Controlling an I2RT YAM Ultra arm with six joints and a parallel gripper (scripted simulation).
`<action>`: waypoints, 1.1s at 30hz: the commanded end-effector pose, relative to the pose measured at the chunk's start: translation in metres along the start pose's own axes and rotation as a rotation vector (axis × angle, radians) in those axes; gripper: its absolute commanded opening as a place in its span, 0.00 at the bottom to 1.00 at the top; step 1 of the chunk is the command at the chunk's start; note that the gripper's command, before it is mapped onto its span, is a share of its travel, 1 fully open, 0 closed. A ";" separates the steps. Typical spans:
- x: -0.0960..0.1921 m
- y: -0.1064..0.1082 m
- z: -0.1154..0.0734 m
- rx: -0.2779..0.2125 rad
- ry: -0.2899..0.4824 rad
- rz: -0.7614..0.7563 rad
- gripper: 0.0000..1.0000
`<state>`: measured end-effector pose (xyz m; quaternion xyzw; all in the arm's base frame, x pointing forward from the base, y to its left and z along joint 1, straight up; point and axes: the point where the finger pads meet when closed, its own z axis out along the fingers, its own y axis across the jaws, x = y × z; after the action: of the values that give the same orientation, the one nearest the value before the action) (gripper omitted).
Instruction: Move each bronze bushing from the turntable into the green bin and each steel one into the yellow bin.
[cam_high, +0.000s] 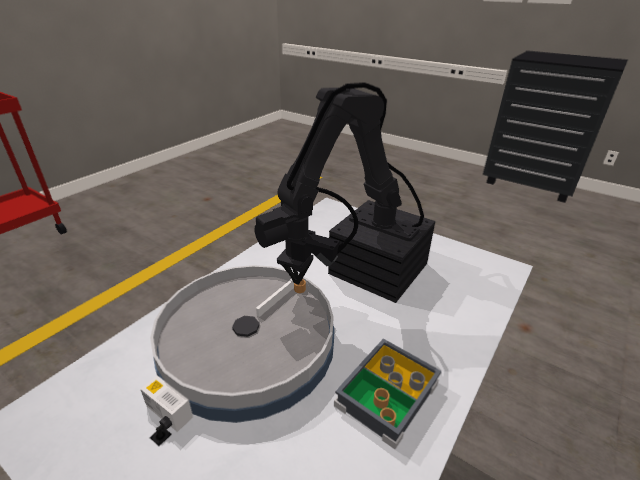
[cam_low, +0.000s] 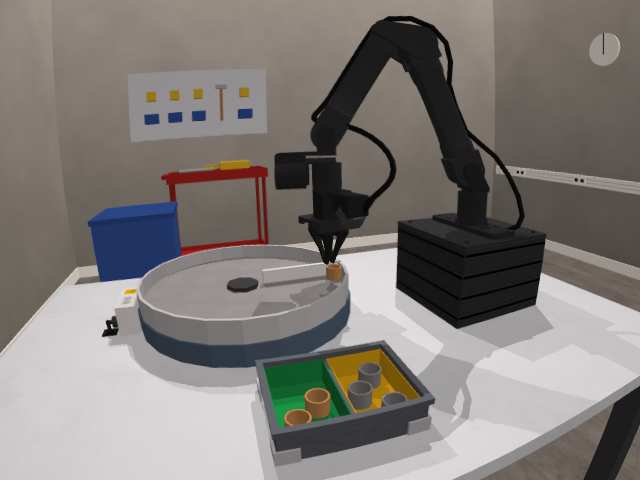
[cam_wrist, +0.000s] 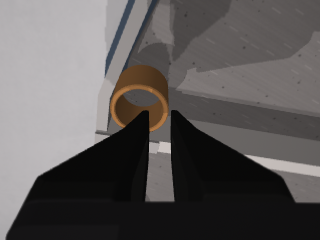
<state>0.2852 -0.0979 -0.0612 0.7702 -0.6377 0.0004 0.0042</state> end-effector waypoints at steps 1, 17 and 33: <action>-0.001 -0.009 -0.010 0.036 0.002 -0.014 0.12; -0.001 -0.009 -0.010 0.036 0.002 -0.014 0.12; 0.001 -0.015 -0.015 0.044 0.007 -0.019 0.12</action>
<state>0.2852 -0.0979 -0.0612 0.7702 -0.6377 0.0004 0.0042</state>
